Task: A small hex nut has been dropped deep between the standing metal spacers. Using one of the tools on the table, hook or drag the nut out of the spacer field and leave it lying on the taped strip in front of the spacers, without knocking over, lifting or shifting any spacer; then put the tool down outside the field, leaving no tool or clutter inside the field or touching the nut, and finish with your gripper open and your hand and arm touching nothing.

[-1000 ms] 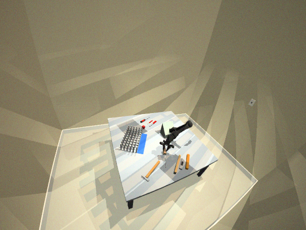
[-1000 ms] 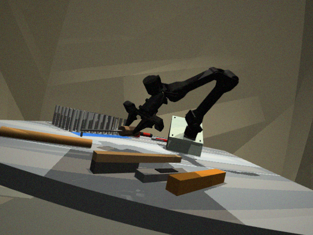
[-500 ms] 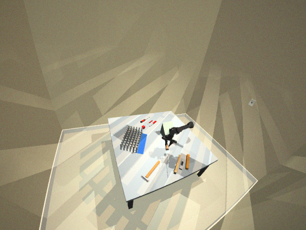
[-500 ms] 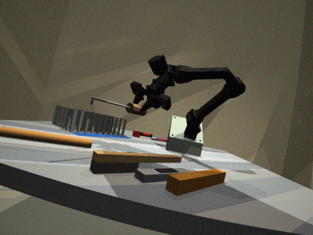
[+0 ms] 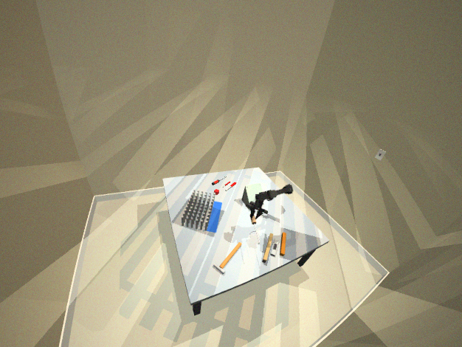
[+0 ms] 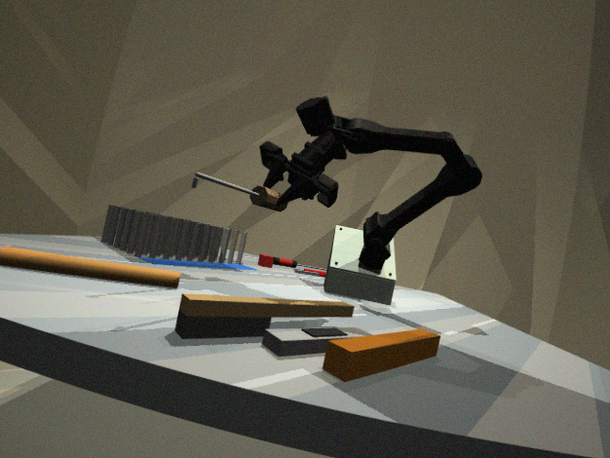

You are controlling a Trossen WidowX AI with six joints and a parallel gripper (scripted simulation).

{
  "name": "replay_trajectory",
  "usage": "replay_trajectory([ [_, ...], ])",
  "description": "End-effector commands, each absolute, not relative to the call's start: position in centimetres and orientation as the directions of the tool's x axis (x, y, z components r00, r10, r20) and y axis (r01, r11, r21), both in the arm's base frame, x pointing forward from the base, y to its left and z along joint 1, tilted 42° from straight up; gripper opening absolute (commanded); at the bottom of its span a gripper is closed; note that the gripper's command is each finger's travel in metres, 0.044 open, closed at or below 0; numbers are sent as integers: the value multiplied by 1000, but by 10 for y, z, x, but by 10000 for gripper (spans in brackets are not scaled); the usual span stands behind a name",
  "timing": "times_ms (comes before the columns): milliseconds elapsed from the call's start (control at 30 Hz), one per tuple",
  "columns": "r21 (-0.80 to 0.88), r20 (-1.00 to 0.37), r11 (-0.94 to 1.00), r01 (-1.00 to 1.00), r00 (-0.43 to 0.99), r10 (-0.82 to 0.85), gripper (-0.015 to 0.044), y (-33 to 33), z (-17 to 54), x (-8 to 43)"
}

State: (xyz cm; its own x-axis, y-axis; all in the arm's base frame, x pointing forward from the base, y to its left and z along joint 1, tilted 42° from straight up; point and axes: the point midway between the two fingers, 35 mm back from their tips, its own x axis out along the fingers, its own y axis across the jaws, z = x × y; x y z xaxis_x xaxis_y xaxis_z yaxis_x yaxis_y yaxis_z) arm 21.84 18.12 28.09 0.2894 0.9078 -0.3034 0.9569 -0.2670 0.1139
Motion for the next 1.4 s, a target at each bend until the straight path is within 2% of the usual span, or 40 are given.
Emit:
replay_trajectory([
  [0,223,-310,-253,941,315,897,0,178,283,224],
  [400,548,-361,-124,827,368,857,0,168,274,235],
  [767,778,-389,29,628,445,807,0,151,273,251],
  [933,821,-393,73,567,467,792,0,146,273,255],
  [1367,890,-455,353,289,488,745,0,137,260,262],
])
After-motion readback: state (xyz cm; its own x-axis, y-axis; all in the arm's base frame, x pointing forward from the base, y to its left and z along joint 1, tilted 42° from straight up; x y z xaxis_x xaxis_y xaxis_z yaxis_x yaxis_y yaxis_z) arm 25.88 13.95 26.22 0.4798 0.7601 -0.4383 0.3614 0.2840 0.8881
